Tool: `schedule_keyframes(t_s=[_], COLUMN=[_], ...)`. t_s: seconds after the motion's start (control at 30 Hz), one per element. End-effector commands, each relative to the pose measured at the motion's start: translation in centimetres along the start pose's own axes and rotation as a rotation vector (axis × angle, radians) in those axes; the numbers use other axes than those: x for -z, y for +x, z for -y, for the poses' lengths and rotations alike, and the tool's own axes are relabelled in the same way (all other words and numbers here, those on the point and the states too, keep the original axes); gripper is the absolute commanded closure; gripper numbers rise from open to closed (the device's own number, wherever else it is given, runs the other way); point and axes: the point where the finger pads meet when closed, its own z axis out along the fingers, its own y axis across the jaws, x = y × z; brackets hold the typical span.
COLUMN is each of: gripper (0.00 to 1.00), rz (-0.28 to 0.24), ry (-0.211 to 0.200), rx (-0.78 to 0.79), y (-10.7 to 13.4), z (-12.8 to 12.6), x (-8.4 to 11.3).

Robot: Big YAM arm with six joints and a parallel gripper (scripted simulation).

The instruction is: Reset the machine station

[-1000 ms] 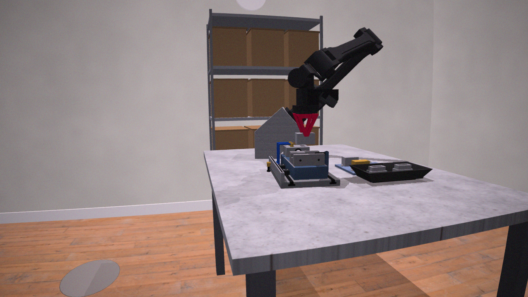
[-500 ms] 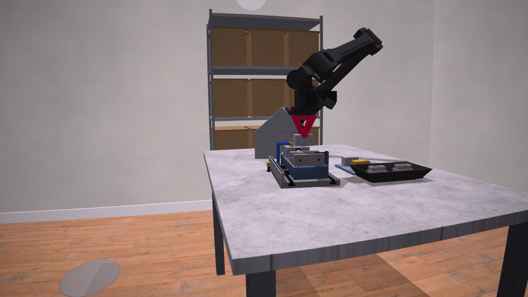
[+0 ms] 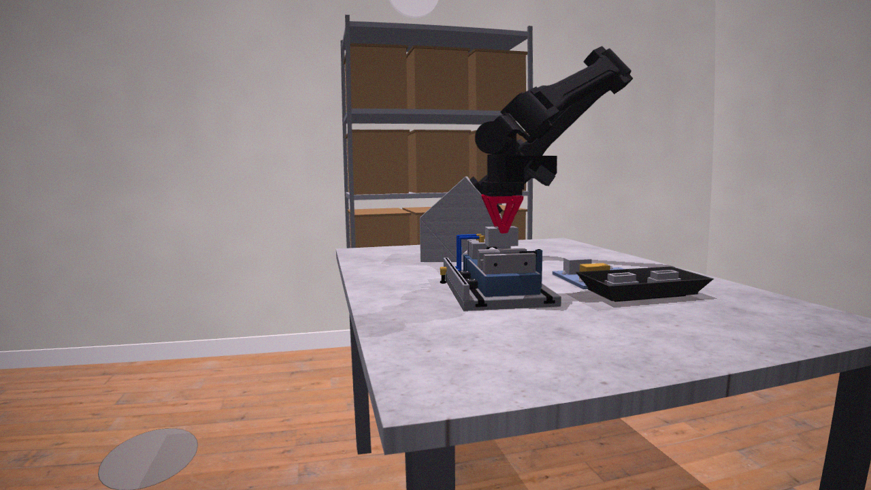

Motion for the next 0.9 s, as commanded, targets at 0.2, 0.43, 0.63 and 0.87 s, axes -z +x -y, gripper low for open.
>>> schedule_keyframes(t_s=[0.2, 0.43, 0.63, 0.87], gripper=[1.0, 1.0, 1.0, 1.0], rz=[-0.003, -0.003, -0.003, -0.002], ry=[0.012, 0.011, 0.01, 0.009], rx=[0.008, 0.015, 0.016, 0.017], y=[-0.03, -0.21, -0.28, -0.3], z=[0.7, 0.75, 0.73, 0.73], x=[-0.19, -0.27, -0.31, -0.32])
